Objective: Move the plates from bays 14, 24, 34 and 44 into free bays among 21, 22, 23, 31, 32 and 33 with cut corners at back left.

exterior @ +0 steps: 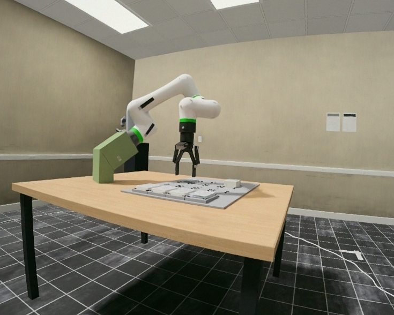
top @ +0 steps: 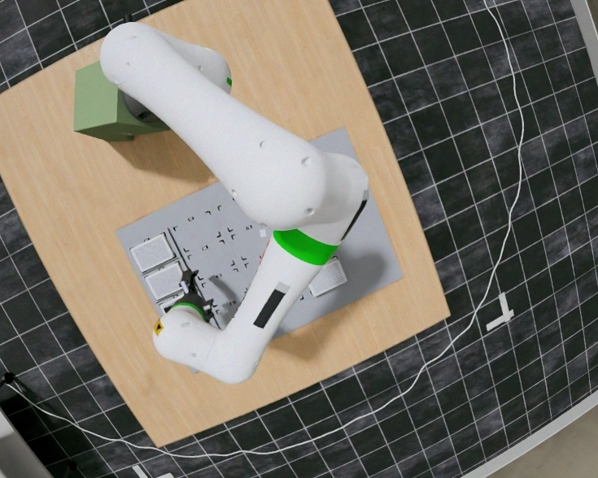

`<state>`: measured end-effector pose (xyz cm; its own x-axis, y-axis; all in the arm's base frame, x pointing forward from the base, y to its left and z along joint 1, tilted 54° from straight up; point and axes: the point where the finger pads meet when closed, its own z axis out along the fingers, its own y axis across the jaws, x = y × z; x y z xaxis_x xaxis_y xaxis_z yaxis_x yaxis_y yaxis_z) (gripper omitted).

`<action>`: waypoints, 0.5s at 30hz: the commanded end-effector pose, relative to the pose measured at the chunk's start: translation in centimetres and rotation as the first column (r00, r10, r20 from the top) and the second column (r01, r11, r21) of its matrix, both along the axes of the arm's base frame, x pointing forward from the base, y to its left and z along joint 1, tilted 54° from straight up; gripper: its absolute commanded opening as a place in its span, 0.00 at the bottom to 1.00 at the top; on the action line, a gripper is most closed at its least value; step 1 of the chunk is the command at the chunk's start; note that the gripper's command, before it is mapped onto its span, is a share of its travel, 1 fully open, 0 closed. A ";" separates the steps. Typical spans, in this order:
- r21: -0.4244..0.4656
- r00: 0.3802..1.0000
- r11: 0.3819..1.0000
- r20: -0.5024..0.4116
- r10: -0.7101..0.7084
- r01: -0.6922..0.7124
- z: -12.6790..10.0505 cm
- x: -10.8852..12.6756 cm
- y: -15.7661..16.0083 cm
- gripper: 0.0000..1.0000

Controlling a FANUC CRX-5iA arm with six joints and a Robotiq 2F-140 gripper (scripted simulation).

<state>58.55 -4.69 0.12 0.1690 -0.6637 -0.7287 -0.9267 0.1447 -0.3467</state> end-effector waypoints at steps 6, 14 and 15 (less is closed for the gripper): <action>-0.001 1.000 1.000 0.002 -0.001 0.001 -2.1 -0.4 -1.3 0.70; -0.001 1.000 1.000 0.002 -0.001 0.001 -4.8 -1.1 -2.8 0.70; -0.001 1.000 1.000 0.002 -0.001 0.001 -5.1 -1.2 -3.0 0.70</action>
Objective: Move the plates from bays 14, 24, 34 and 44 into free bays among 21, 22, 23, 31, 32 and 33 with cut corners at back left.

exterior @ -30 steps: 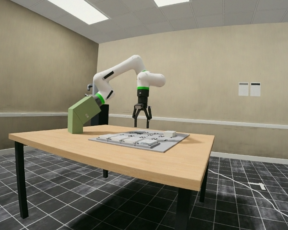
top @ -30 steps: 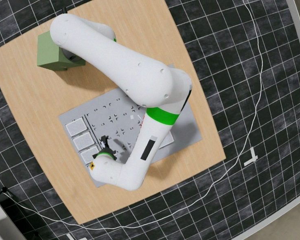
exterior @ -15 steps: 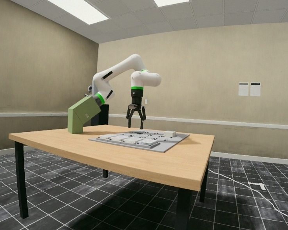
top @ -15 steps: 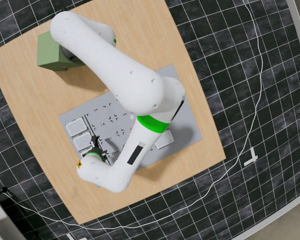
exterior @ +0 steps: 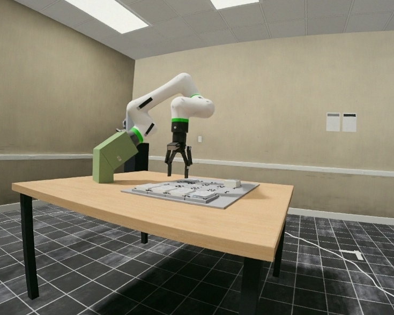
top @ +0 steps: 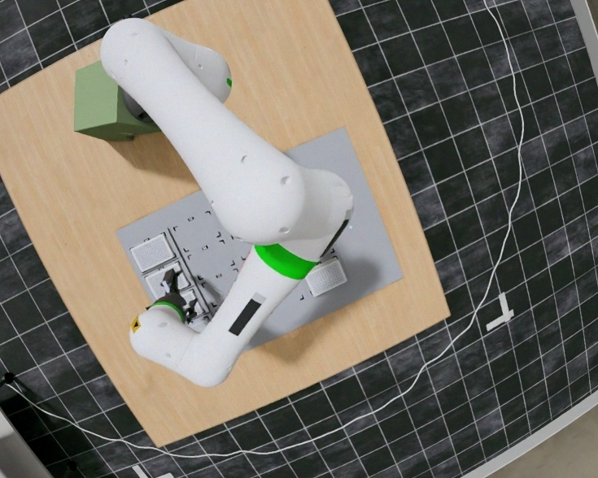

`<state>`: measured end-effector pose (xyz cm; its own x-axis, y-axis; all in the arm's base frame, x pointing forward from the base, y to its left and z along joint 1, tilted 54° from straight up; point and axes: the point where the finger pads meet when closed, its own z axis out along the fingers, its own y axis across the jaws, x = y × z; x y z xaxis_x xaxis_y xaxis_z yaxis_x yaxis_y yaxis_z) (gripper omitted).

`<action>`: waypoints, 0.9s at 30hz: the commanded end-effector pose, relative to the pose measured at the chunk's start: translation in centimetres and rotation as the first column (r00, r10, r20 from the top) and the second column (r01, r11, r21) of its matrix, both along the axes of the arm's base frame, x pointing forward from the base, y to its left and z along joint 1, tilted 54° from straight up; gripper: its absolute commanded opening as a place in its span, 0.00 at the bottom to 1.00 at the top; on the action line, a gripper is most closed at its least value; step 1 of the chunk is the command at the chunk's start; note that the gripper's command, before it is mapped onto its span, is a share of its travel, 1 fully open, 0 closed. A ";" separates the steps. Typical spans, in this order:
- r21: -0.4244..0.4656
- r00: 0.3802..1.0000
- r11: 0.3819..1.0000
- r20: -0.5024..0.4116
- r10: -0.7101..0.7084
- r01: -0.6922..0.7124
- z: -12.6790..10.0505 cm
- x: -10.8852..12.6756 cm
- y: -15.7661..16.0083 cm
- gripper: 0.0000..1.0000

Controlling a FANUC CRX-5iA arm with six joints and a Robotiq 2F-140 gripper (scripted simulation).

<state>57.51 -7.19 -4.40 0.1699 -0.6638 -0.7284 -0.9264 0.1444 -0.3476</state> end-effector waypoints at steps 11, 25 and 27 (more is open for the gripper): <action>-0.001 1.000 1.000 0.001 -0.001 0.001 -3.7 -0.9 -2.2 0.70; -0.001 1.000 1.000 0.001 -0.001 0.001 -6.4 -1.5 -3.7 0.70; -0.001 1.000 1.000 0.001 -0.001 0.001 -6.4 -1.5 -3.7 0.70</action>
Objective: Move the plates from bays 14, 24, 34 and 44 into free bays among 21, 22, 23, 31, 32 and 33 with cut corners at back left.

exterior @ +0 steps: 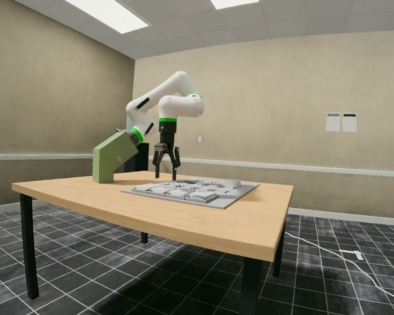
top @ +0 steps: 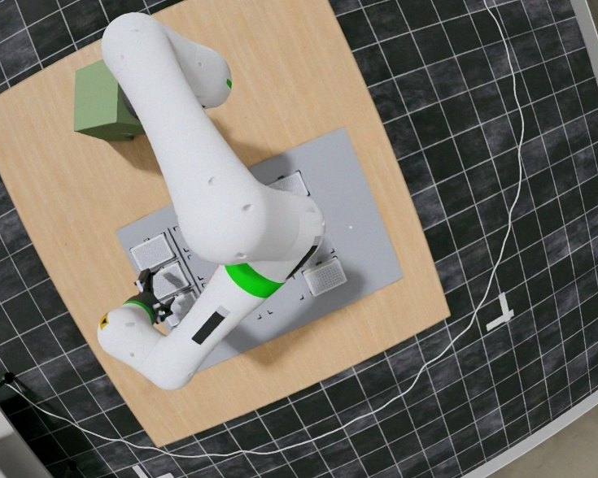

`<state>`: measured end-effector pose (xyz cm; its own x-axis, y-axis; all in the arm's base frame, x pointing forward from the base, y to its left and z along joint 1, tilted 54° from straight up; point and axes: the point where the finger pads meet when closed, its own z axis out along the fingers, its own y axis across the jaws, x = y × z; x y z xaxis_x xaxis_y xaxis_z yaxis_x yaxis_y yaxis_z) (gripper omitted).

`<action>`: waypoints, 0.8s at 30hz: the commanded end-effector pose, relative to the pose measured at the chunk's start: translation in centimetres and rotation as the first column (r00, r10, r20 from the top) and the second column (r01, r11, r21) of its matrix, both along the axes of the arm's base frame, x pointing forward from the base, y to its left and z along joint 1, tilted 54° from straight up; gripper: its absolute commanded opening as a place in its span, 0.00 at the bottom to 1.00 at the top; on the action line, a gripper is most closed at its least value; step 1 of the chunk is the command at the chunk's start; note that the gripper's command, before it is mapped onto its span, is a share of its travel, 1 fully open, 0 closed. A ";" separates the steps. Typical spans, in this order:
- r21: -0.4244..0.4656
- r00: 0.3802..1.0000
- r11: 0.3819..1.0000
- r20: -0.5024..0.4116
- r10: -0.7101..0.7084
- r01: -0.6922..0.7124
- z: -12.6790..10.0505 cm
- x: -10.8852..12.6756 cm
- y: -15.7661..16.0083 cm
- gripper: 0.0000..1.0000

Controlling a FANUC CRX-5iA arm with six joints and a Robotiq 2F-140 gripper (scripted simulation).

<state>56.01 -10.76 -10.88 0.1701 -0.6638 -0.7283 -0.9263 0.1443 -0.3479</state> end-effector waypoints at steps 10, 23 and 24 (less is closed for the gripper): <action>-0.001 1.000 1.000 0.001 -0.001 0.001 -0.5 0.3 0.6 0.70; -0.001 1.000 1.000 0.001 -0.001 0.001 -1.5 0.9 1.8 0.70; -0.001 1.000 1.000 0.001 -0.001 0.001 -1.6 0.9 1.9 0.70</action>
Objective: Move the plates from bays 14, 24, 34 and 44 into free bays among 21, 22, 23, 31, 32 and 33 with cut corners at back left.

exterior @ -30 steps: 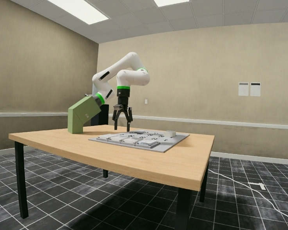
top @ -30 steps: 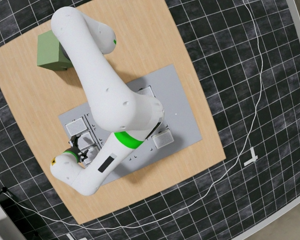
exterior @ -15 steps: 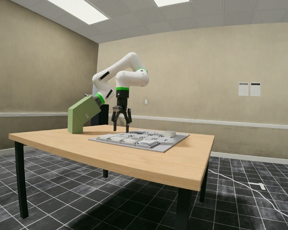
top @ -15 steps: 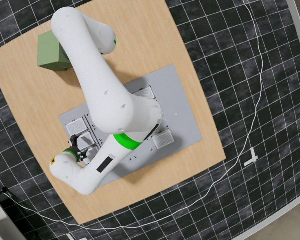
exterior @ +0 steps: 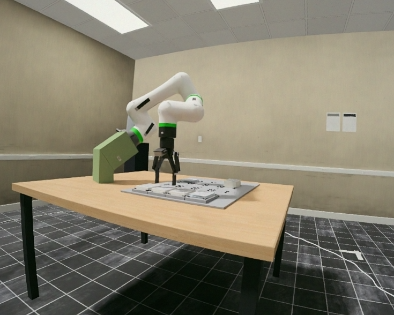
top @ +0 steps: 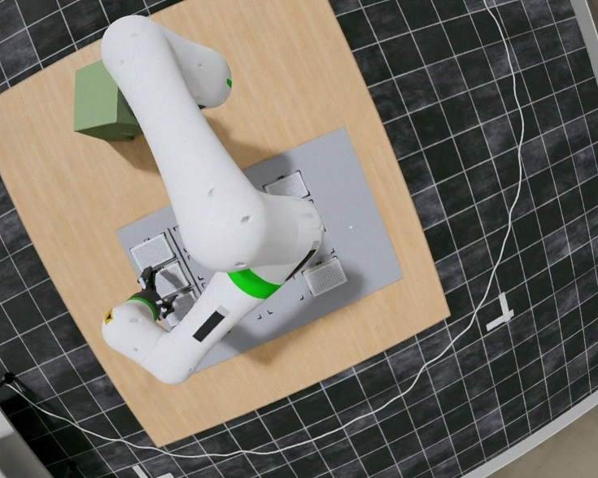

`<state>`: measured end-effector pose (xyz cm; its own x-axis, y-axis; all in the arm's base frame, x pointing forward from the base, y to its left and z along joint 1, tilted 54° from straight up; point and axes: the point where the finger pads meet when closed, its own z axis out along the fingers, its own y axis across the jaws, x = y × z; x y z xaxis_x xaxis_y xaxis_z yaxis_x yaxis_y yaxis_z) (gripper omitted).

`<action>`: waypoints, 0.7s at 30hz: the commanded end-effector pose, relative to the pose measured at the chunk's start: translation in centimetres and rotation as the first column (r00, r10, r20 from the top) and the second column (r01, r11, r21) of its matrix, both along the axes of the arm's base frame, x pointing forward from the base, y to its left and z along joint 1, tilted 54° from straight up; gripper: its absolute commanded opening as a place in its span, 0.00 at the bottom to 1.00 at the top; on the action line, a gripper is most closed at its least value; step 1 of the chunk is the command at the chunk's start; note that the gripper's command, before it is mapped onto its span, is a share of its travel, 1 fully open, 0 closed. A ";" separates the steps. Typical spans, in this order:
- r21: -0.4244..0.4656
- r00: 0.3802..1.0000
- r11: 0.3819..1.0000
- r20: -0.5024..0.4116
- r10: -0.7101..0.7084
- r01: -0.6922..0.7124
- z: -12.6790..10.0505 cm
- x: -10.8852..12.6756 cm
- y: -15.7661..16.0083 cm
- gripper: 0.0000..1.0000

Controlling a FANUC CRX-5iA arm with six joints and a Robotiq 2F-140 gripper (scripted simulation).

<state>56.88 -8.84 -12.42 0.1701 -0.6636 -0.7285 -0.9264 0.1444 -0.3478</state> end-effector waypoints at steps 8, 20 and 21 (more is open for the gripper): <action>-0.001 1.000 1.000 0.001 -0.001 0.001 -0.4 0.3 0.4 0.70; -0.001 1.000 1.000 0.001 -0.001 0.001 -0.4 0.3 0.4 0.70; -0.001 1.000 1.000 0.001 -0.001 0.001 -0.4 0.3 0.4 0.70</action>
